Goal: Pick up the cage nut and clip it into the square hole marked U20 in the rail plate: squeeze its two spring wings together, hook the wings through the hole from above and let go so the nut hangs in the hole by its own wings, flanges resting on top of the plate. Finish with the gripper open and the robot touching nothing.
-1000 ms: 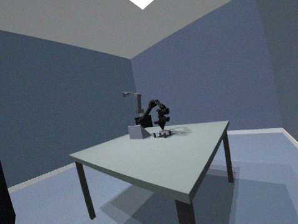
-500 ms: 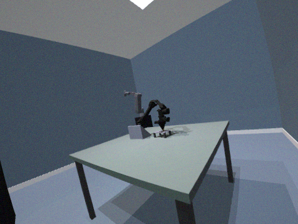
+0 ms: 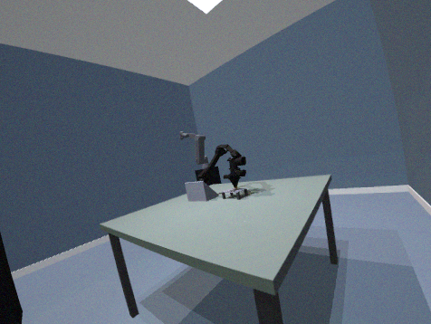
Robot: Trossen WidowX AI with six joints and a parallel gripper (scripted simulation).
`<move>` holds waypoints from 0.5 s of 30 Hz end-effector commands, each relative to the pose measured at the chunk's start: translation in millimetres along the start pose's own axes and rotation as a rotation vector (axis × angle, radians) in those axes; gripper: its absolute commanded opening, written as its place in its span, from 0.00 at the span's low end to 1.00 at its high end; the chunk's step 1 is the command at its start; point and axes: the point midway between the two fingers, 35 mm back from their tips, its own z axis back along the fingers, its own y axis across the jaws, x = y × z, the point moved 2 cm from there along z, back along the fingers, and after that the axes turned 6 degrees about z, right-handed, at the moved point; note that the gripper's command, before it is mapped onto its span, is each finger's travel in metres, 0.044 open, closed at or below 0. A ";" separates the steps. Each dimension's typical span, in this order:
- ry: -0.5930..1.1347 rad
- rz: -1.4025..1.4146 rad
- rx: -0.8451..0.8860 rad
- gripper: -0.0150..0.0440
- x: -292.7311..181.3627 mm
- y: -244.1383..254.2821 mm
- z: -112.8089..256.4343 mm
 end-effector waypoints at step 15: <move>0.001 -0.001 -0.043 0.30 1.0 2.2 -0.5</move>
